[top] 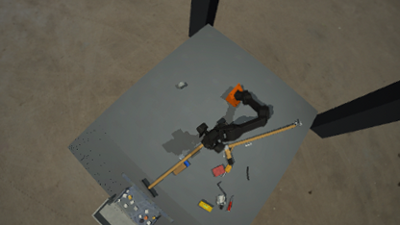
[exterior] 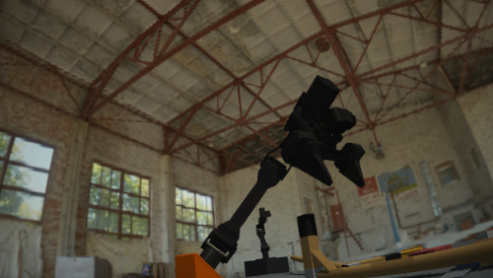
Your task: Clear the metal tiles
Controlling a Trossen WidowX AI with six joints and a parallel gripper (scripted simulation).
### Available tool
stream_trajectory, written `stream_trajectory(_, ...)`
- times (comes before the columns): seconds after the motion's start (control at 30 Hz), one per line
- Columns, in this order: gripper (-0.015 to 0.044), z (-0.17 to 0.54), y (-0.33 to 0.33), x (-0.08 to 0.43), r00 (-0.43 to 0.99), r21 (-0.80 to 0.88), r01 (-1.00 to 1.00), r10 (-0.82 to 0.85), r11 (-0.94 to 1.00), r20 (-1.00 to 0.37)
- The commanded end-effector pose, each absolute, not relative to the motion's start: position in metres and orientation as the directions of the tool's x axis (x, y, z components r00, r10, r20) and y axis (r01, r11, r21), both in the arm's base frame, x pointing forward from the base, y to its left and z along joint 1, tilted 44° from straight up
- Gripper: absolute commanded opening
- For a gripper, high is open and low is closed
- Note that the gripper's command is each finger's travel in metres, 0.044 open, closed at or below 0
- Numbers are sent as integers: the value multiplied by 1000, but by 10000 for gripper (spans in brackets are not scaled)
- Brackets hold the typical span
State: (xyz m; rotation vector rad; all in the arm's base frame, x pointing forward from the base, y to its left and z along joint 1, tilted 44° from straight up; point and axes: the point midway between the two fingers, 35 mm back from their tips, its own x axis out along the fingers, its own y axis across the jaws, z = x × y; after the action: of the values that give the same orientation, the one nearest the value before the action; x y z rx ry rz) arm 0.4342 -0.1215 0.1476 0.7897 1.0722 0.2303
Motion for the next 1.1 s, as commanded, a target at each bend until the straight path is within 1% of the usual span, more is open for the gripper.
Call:
stream_trajectory(0.0, 440, 154, -123, 426, 500, 680, 200, 523, 705, -690)
stream_trajectory(1.07, 440, 177, -117, 347, 595, 681, 224, 455, 698, -662)
